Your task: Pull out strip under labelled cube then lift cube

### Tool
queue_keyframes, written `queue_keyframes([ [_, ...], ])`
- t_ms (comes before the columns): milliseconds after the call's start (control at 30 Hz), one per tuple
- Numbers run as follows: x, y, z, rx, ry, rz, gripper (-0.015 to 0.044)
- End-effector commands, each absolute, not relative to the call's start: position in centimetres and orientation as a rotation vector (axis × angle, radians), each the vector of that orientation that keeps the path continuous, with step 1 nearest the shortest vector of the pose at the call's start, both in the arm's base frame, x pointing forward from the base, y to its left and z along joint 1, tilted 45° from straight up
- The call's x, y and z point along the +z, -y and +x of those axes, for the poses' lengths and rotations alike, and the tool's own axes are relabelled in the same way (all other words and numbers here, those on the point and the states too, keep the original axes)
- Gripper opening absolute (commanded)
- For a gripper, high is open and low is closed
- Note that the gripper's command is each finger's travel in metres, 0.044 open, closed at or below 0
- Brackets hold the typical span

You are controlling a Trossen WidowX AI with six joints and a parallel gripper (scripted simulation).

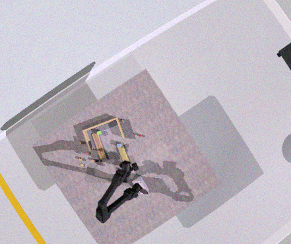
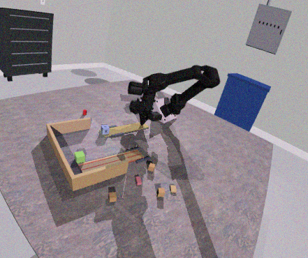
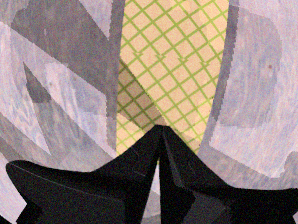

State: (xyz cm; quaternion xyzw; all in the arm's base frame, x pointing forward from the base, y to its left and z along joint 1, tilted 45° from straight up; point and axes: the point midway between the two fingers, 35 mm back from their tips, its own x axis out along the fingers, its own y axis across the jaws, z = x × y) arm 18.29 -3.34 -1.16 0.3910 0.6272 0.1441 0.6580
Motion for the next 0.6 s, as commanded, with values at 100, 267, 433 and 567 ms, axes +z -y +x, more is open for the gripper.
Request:
queue_keyframes([
  [100, -1.0, 3.5, 18.3, 0.326, -1.422, 0.886, 0.0],
  [267, 1.8, 6.3, 17.8, 0.334, -1.451, 0.891, 0.0],
  [433, 1.8, 6.3, 17.9, 0.326, -1.454, 0.899, 0.0026],
  [567, 1.5, 6.9, 19.9, 0.208, -1.495, 1.031, 0.0131],
])
